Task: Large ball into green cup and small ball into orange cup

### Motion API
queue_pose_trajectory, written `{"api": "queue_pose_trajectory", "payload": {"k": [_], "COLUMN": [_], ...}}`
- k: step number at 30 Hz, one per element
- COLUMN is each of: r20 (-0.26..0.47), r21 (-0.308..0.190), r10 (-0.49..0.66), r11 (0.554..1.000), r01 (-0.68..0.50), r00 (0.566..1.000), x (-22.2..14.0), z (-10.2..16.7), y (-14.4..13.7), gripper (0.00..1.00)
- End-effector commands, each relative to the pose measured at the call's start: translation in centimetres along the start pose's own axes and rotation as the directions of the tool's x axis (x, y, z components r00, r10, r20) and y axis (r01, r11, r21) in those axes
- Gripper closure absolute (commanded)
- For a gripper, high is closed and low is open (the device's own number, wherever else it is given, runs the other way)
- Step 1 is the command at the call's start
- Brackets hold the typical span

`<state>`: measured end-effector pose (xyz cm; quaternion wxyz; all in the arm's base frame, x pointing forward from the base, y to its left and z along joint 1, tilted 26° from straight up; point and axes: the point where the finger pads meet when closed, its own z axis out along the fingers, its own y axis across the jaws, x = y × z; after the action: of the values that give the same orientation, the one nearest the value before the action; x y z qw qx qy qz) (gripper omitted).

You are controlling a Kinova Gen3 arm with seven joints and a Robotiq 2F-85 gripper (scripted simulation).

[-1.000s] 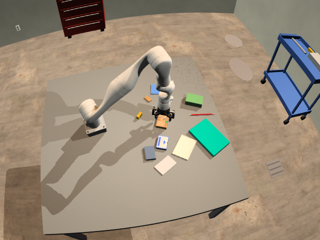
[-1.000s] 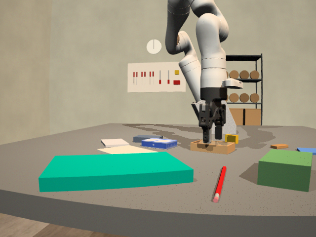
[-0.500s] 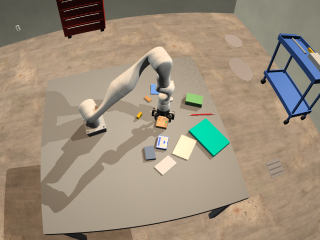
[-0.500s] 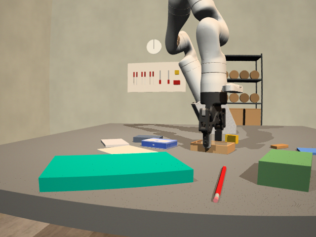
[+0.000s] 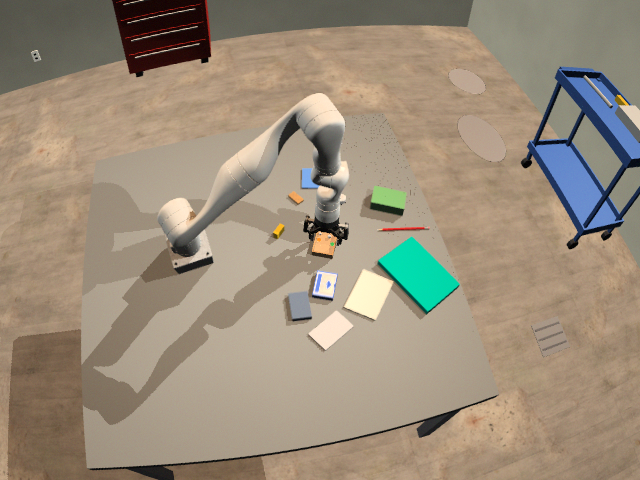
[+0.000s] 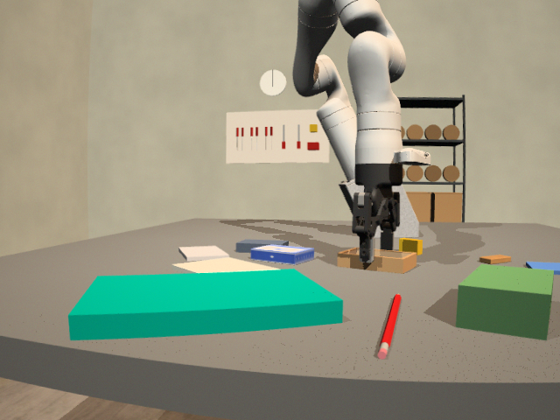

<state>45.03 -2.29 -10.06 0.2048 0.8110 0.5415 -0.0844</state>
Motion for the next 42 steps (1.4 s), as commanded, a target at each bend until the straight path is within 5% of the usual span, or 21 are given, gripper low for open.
{"api": "queue_pose_trajectory", "payload": {"k": [1, 22, 23, 42], "r20": [-0.001, -0.001, -0.001, -0.001], "r21": [-0.001, -0.001, -0.001, -0.001], "r10": [0.000, 0.000, 0.000, 0.000], "r11": [1.000, 1.000, 1.000, 1.000], "r01": [0.000, 0.000, 0.000, 0.000], "r00": [1.000, 1.000, 1.000, 1.000], "x": [0.06, 0.06, 0.06, 0.06], "z": [-0.07, -0.07, -0.07, -0.07], "y": [0.05, 0.05, 0.05, 0.05], "gripper": [0.07, 0.07, 0.27, 0.27]}}
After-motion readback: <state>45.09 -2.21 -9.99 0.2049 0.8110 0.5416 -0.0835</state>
